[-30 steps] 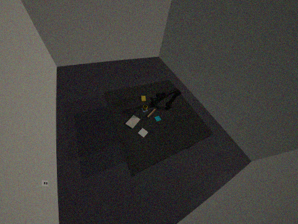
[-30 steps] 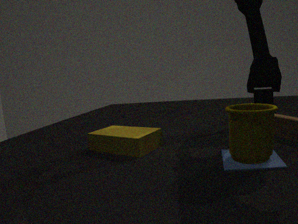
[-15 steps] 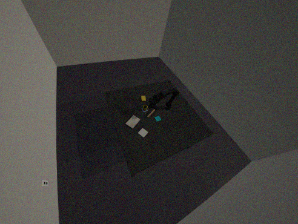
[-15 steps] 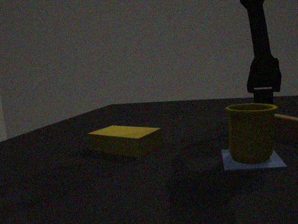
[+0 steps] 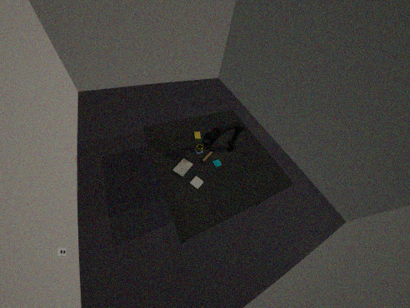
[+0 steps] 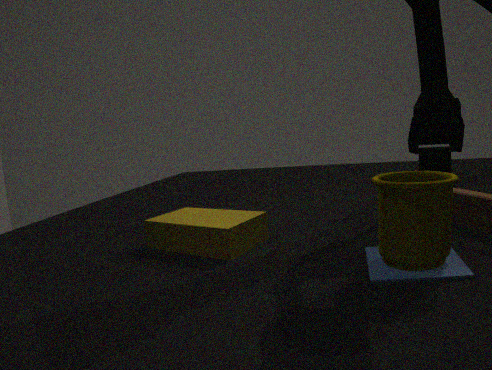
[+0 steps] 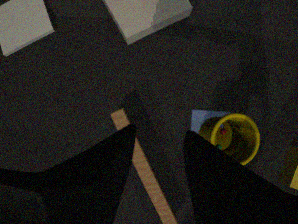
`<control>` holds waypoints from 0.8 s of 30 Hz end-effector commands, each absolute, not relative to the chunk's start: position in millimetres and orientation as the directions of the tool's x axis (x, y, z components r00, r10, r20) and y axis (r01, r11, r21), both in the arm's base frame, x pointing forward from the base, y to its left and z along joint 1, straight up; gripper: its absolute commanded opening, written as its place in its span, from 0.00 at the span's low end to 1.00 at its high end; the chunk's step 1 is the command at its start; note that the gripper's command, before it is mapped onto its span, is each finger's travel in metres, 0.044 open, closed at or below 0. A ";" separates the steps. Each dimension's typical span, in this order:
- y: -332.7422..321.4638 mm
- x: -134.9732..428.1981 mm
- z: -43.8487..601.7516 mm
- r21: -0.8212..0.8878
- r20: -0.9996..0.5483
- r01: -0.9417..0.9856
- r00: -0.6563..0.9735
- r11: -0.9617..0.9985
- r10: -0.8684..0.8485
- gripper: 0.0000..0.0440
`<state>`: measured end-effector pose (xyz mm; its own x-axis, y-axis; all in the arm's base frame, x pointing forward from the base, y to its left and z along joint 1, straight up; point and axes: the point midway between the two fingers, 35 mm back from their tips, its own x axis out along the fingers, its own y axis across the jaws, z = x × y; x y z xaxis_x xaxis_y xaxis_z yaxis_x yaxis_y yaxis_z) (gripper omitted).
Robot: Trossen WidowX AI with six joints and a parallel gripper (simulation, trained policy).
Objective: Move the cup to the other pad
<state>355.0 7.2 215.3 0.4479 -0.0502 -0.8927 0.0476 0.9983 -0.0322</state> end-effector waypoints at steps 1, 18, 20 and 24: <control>1.8 355.0 210.9 -0.052 -0.909 0.036 0.412 0.998 -0.062 0.33; -32.5 350.1 170.8 -0.116 -0.979 -0.089 0.180 0.989 -0.099 0.40; -37.0 349.6 165.1 -0.119 -0.983 -0.107 0.154 0.987 -0.102 0.40; -46.4 348.7 152.9 -0.122 -0.988 -0.141 0.107 0.982 -0.108 0.42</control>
